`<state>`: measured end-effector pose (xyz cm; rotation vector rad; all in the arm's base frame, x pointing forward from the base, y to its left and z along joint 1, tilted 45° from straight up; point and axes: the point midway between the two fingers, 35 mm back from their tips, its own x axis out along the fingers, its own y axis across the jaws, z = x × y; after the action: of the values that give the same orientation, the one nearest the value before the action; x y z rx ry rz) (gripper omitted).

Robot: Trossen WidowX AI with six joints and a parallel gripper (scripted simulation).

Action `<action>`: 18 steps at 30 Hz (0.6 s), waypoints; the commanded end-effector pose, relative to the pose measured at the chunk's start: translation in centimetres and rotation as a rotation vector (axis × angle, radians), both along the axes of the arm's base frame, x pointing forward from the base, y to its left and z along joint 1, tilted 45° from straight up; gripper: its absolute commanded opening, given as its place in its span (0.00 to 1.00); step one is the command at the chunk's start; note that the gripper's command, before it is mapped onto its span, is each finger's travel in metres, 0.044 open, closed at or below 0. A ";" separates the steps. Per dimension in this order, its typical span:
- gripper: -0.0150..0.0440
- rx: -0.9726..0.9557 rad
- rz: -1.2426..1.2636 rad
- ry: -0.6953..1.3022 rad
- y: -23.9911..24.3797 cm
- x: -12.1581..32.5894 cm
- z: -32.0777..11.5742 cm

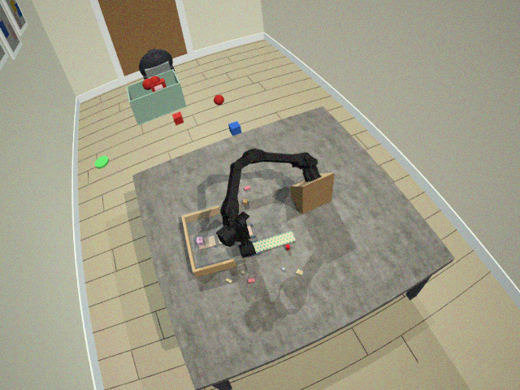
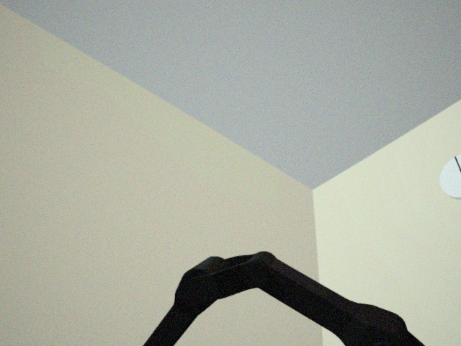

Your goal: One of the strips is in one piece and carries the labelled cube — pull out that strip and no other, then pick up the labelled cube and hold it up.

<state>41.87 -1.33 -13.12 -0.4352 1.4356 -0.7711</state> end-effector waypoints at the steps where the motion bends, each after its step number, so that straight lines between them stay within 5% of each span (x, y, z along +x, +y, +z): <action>1: 0.25 0.005 0.007 -0.007 1.0 -1.1 1.0; 18: 0.25 0.003 0.010 -0.004 1.9 -4.9 2.9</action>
<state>37.78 0.35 -10.40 -0.4421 1.4307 -0.7645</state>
